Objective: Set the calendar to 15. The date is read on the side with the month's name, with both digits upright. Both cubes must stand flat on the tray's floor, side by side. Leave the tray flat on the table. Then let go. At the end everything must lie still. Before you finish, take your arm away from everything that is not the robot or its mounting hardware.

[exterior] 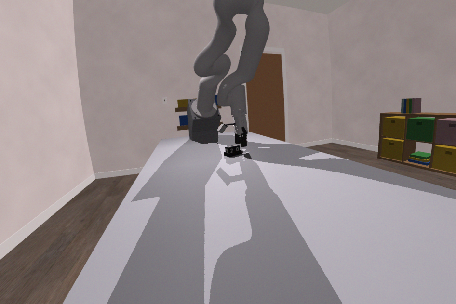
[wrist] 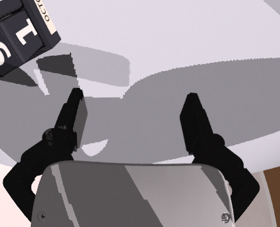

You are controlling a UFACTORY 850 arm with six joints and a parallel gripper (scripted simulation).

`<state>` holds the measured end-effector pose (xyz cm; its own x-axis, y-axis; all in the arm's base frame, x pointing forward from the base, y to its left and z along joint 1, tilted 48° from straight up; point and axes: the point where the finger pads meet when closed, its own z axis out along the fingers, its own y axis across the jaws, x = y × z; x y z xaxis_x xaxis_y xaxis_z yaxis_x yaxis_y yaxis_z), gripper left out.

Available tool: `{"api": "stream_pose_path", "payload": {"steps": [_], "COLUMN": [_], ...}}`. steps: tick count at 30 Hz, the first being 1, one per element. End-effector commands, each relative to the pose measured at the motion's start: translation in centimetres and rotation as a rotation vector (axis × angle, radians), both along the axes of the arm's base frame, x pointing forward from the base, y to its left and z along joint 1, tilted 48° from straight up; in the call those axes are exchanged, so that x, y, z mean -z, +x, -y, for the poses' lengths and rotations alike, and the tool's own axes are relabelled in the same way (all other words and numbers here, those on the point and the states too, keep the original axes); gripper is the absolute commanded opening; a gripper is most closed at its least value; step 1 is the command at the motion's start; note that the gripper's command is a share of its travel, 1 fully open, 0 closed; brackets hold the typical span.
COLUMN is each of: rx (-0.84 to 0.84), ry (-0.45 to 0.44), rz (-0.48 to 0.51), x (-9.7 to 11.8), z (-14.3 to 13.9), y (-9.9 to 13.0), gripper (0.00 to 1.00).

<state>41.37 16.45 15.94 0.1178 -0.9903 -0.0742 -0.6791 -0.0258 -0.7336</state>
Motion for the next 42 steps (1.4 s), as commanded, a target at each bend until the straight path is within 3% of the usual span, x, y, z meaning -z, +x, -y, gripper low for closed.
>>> {"api": "stream_pose_path", "payload": {"steps": [1, 20, 35, 42], "rx": [0.000, 0.000, 0.000, 0.000], "ry": [0.000, 0.000, 0.000, 0.000], "rz": [0.000, 0.000, 0.000, 0.000], "x": [0.0, -0.1, -2.5, -2.6], "z": [0.0, 0.0, 0.5, 0.8], "y": [0.0, -0.1, -2.7, -2.8], "gripper": [1.00, 1.00, 1.00, 1.00]}}
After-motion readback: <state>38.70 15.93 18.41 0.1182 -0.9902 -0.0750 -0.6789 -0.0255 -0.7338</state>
